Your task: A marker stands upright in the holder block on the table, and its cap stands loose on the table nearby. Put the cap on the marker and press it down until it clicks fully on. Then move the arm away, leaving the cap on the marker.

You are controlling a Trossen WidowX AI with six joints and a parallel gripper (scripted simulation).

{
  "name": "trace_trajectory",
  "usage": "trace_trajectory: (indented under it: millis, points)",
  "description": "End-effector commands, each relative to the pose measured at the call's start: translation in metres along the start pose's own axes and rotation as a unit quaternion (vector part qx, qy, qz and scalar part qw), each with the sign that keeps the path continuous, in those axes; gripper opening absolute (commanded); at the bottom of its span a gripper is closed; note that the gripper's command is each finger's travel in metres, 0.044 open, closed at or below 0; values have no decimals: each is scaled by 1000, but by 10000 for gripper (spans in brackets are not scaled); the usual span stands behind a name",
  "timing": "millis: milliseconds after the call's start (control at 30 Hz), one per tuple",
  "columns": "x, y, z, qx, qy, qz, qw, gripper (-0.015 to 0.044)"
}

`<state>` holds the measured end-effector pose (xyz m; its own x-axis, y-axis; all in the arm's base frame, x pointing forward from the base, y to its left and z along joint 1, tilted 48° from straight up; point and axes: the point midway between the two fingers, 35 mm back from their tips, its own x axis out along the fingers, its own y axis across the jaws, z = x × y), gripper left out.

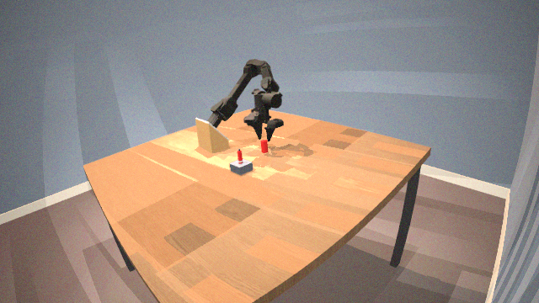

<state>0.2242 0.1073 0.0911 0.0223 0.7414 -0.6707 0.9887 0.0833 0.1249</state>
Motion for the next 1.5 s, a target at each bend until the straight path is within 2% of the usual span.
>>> trace_trajectory:
  millis: [0, 733, 833, 1167, 1300, 1467]
  points:
    - [8, -2, 0, 3, 2, -3, 1000, 243]
    - [40, -3, -2, 3, 5, -2, 1000, 243]
    - [40, -4, -2, 3, 5, -2, 1000, 164]
    - [40, -3, -2, 3, 5, -2, 1000, 98]
    - [35, -2, -1, 3, 4, -2, 1000, 0]
    - [24, -1, 0, 3, 2, -3, 1000, 0]
